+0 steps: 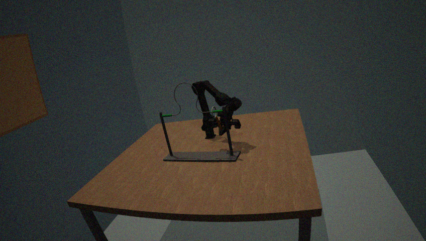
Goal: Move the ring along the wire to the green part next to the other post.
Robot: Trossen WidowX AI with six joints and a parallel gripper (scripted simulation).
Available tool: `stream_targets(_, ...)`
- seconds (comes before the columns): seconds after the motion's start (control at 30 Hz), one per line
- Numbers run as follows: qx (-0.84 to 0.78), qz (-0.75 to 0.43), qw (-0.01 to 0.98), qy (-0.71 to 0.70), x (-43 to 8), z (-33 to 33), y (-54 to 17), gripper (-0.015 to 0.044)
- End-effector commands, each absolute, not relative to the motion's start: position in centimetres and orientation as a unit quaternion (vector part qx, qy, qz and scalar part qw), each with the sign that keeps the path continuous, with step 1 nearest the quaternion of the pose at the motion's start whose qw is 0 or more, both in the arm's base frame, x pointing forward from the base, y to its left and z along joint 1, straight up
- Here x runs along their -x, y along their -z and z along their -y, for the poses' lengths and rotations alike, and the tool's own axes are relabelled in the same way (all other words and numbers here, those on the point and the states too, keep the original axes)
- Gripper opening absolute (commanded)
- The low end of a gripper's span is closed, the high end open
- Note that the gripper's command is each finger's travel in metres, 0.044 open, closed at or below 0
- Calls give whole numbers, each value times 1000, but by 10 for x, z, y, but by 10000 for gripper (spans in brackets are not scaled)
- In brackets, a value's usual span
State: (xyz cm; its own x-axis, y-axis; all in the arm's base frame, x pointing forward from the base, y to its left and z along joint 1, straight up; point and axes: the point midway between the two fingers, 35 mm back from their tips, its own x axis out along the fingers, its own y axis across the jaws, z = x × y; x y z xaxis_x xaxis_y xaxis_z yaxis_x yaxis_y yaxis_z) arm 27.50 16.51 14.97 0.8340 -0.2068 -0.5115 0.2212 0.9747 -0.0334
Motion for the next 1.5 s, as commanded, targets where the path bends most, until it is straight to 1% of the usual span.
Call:
stream_targets(0.0, -17, -261, 958, 114, -276, -167, -152, -150)
stream_targets(0.47, -16, -261, 958, 114, -276, -167, -132, -150)
stream_targets(1.03, -16, -261, 958, 114, -276, -167, -132, -150)
stream_targets(1.4, -15, -262, 958, 113, -276, -168, -132, 139)
stream_targets(1.43, -15, -262, 958, 113, -275, -168, -133, 160)
stream_targets(1.47, -15, -262, 958, 113, -273, -169, -133, 160)
